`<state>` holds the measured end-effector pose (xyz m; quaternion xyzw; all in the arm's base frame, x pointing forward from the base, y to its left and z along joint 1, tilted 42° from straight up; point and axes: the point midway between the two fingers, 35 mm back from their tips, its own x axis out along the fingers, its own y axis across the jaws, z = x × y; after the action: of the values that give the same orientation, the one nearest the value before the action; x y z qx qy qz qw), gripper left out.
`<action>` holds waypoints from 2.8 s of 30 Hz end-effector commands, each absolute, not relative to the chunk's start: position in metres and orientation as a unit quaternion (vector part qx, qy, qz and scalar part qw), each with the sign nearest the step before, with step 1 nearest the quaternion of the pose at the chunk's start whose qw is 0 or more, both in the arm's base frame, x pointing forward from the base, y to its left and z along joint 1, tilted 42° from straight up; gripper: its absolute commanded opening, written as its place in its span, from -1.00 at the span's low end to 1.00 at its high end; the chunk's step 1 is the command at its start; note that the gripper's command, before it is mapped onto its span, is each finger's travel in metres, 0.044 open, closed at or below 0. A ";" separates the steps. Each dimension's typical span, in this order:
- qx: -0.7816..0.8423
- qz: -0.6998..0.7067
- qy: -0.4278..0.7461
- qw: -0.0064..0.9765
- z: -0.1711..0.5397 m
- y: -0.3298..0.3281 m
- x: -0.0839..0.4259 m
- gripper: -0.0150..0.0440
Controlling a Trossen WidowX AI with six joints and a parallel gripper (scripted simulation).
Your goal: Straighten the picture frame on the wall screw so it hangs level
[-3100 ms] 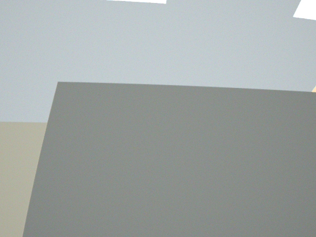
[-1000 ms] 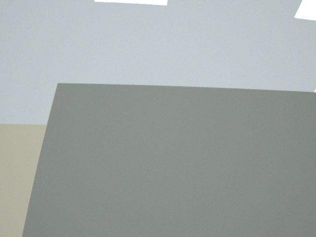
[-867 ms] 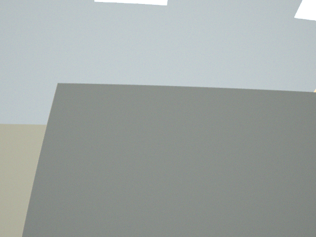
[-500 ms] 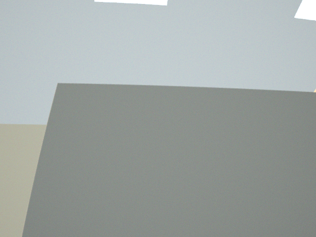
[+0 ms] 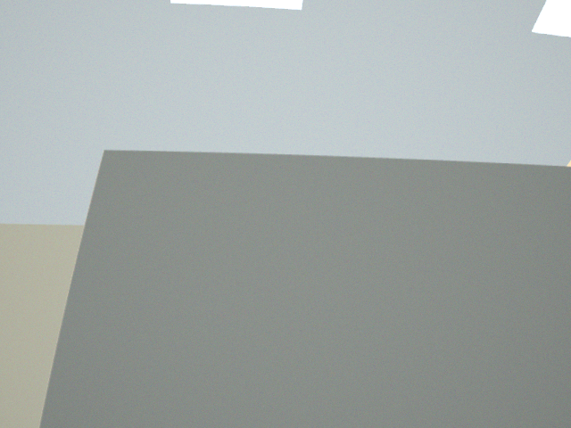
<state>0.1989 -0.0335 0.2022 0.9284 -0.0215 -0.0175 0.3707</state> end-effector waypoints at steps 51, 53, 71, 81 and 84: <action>0.932 -0.016 -0.025 0.361 0.199 -0.035 0.220 0.39; 0.934 -0.015 -0.027 0.356 0.196 -0.033 0.231 0.39; 0.943 -0.010 -0.035 0.330 0.173 -0.009 0.266 0.39; 0.943 -0.010 -0.035 0.330 0.178 -0.009 0.278 0.39; 0.943 -0.010 -0.035 0.330 0.181 -0.010 0.294 0.39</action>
<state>0.2799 -0.0101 0.1750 0.9422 -0.0354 -0.0139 0.3330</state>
